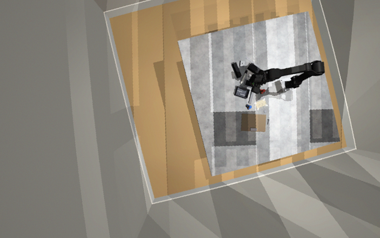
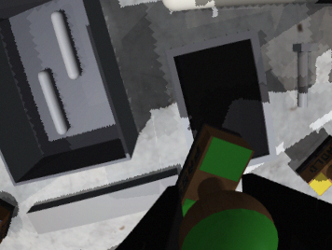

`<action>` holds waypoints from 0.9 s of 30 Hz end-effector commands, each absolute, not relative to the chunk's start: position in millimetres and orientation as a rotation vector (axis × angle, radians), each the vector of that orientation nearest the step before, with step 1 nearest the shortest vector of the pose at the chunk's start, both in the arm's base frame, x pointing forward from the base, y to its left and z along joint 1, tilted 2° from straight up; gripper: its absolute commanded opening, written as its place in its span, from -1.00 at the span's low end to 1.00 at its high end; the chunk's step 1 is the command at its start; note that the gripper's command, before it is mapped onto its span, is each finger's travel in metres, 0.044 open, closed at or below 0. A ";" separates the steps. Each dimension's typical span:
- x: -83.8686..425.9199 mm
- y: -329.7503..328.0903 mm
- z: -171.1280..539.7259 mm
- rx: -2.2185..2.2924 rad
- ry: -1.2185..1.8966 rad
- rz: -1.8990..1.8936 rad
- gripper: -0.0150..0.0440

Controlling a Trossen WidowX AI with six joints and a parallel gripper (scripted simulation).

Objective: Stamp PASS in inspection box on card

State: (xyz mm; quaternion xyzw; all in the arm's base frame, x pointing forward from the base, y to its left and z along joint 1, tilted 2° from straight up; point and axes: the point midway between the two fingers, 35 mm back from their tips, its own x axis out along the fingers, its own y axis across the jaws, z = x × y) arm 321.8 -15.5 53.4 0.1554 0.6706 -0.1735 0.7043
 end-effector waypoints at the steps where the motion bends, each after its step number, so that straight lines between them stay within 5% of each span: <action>1: 317.4 5.8 52.4 0.250 1.513 -0.291 -0.49; 27: 263.3 133.9 46.6 -0.389 1.520 0.356 -0.49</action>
